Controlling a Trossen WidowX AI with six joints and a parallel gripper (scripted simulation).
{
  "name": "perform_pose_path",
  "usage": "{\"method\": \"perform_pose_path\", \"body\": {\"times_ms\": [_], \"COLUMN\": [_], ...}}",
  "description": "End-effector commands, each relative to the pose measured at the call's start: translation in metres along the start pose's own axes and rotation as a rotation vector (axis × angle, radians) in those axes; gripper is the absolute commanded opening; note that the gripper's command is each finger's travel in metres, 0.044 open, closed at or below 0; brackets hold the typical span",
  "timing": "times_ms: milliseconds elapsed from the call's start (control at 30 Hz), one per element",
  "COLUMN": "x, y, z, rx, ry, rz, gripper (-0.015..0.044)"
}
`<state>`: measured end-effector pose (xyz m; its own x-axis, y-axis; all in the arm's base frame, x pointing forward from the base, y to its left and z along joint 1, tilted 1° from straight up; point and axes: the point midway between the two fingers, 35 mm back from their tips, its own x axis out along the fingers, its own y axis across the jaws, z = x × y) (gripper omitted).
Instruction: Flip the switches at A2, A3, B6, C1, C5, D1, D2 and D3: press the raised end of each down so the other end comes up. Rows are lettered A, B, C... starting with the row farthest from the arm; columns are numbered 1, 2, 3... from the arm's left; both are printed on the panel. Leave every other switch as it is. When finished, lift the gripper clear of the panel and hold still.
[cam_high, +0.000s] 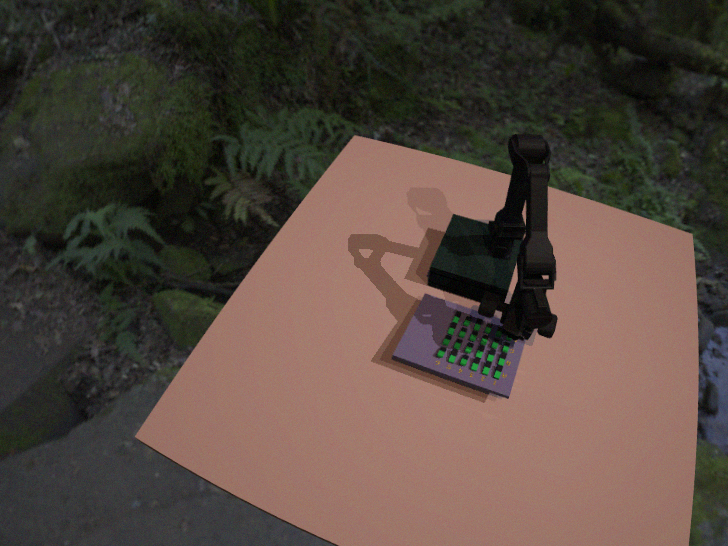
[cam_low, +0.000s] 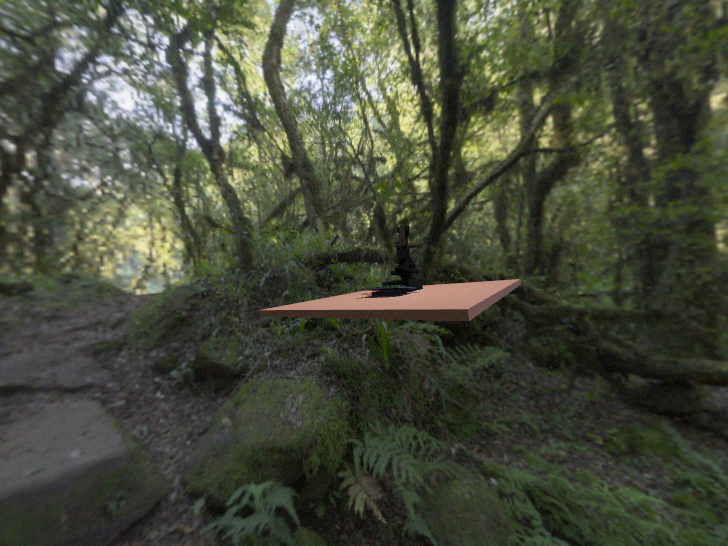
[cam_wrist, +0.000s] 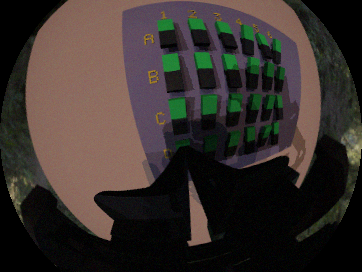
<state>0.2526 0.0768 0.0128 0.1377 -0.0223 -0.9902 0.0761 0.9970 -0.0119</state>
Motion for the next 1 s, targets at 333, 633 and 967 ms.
{"method": "perform_pose_path", "body": {"times_ms": [333,633,967], "x": [0.0013,0.0025,0.0038], "y": [0.0004,0.0004,0.0004], "z": [-0.0001,-0.0001,0.0000], "rx": [-0.002,-0.002,-0.002], "ry": [0.001,0.001,0.001], "rz": [0.003,0.003,0.003], "gripper": [0.0000,0.0000,0.0000]}}
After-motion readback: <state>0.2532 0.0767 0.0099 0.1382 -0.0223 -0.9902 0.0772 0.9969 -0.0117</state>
